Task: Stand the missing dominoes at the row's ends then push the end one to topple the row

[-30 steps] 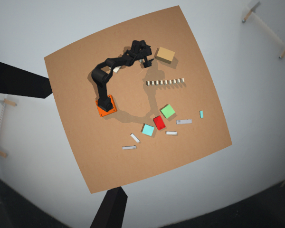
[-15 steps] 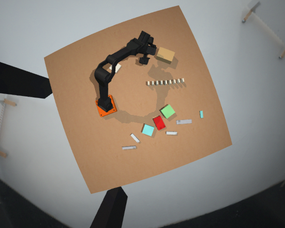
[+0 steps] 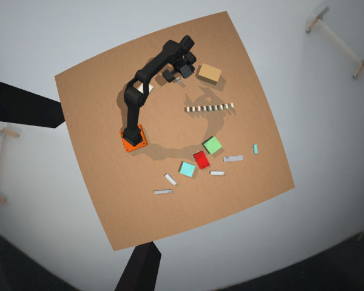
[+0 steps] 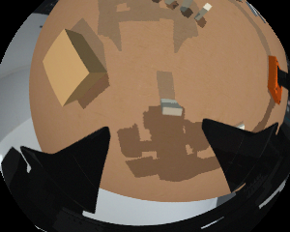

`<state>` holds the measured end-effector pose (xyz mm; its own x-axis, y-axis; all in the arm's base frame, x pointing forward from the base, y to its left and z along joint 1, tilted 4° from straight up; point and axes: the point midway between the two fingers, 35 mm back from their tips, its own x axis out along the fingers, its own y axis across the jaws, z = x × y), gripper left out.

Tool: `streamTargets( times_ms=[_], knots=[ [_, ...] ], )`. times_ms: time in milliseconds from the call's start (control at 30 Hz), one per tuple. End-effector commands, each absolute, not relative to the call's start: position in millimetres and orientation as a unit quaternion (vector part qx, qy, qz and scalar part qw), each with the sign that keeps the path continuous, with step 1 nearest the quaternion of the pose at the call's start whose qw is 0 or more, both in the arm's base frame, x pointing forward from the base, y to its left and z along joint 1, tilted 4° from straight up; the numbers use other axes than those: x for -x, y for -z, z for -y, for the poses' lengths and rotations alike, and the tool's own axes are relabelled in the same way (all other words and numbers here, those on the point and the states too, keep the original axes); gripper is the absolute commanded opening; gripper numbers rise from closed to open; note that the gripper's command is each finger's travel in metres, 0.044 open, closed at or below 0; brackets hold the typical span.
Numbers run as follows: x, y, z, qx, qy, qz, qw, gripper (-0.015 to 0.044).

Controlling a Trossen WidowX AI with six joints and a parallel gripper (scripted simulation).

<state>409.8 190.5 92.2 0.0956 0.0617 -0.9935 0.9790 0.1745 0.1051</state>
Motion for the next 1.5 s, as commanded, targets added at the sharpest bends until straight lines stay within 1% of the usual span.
streamTargets(
  times_ms=[0,267,567,1067,1467],
  knots=[
    [-393.6,-100.1,-188.8,-0.496,0.474,-0.532,0.496,0.0440],
    [-394.0,-95.4,-189.2,-0.496,0.474,-0.532,0.496,0.0440],
    [-392.7,-36.3,-192.4,-0.496,0.474,-0.532,0.496,0.0440],
    [-392.0,-20.2,-193.3,-0.496,0.474,-0.532,0.496,0.0440],
    [-392.0,-20.2,-193.3,-0.496,0.474,-0.532,0.496,0.0125]
  ],
)
